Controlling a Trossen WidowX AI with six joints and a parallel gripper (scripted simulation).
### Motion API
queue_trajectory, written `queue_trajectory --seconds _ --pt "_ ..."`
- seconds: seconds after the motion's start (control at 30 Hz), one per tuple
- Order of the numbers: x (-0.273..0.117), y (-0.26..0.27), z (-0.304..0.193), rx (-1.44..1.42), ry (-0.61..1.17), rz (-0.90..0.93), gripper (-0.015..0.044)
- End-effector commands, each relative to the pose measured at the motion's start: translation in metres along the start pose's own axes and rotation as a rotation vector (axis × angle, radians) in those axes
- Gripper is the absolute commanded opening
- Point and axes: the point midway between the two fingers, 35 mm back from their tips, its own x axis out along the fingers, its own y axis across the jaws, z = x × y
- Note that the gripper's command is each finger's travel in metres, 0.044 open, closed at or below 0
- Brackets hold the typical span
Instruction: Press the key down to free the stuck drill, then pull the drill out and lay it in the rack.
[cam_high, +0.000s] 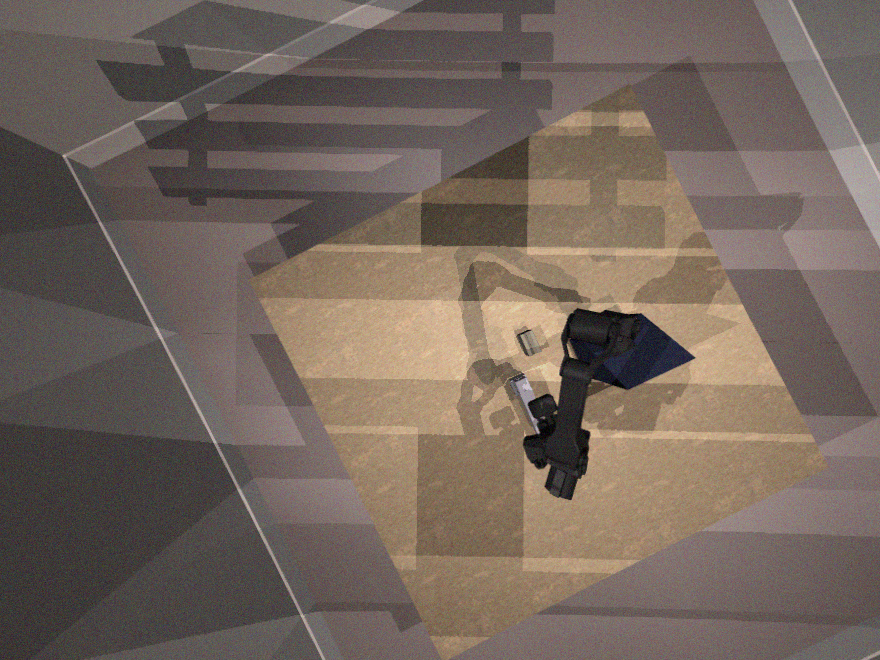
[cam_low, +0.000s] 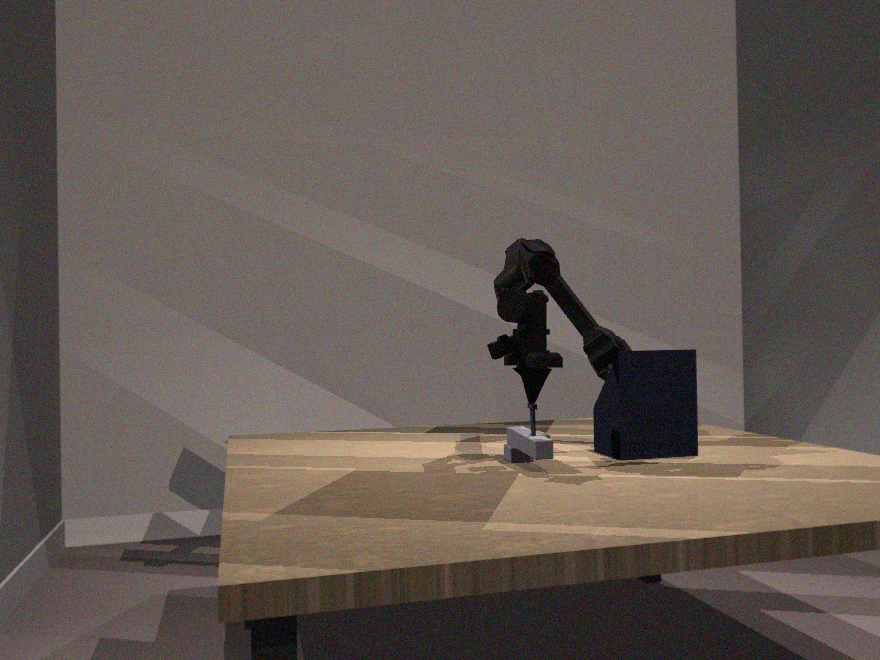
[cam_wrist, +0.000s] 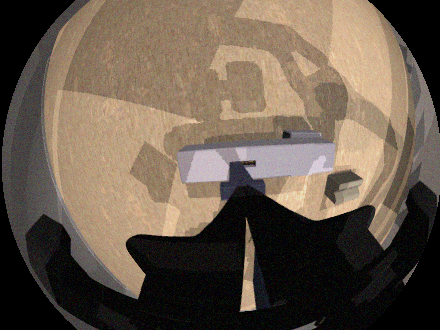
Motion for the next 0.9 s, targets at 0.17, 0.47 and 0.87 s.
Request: queue_trajectory --seconds 0.17,0.47,0.87 --pt "0.011 -0.0007 -0.0035 -0.001 0.021 -0.007 0.0" --pt "0.0132 -0.0009 -0.0063 -0.002 0.021 -0.008 0.0" --pt "0.0175 -0.0011 -0.0071 -0.002 0.021 -0.008 0.0"
